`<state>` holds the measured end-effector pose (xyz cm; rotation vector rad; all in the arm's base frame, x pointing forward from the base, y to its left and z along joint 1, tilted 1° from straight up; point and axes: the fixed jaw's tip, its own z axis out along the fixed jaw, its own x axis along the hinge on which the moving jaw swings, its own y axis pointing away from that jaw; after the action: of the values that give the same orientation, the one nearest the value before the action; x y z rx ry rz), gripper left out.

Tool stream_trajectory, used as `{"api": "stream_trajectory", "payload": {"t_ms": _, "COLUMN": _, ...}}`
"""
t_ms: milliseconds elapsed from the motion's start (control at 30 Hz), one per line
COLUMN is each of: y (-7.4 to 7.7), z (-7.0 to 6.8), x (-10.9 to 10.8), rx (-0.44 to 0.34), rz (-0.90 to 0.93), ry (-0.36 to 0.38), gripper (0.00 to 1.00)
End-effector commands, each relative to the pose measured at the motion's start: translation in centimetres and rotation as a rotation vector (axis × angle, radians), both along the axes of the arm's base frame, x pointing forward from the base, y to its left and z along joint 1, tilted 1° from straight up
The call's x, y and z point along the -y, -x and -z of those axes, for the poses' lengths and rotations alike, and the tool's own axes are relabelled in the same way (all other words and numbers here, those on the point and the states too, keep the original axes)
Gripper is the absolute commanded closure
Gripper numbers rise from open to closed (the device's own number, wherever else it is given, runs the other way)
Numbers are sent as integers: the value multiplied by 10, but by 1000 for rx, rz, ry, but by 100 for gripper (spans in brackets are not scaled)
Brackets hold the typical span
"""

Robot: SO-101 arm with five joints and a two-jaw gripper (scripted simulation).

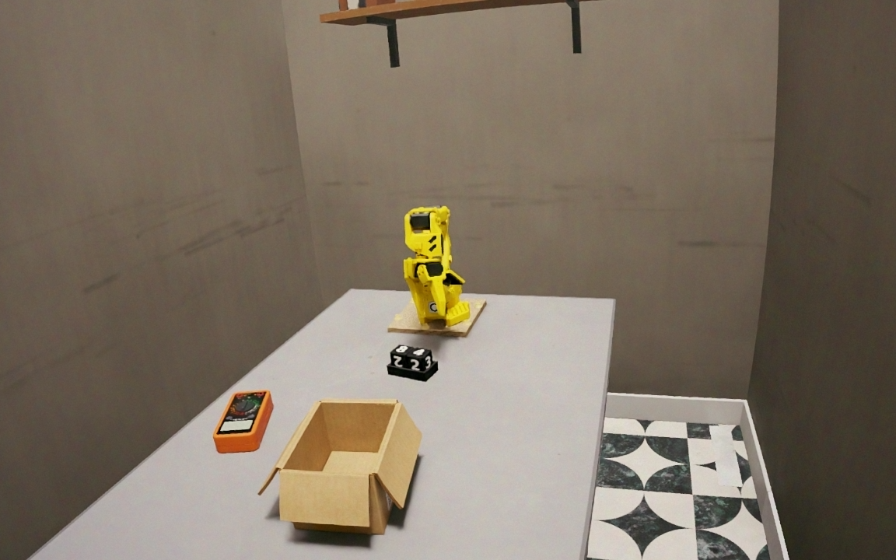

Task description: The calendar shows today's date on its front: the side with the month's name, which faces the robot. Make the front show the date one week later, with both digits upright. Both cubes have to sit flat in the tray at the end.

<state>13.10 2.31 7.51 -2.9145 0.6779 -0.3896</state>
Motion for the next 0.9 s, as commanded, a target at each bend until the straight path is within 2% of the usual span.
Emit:
{"api": "stream_trajectory", "payload": {"t_ms": 0, "y": 2, "z": 3, "x": -1, "rx": -15, "rz": -20, "ry": 5, "gripper": 70}}
{"api": "stream_trajectory", "payload": {"t_ms": 867, "y": 1, "z": 1, "x": -1, "rx": 3, "rz": -20, "ry": 1, "gripper": 70}}
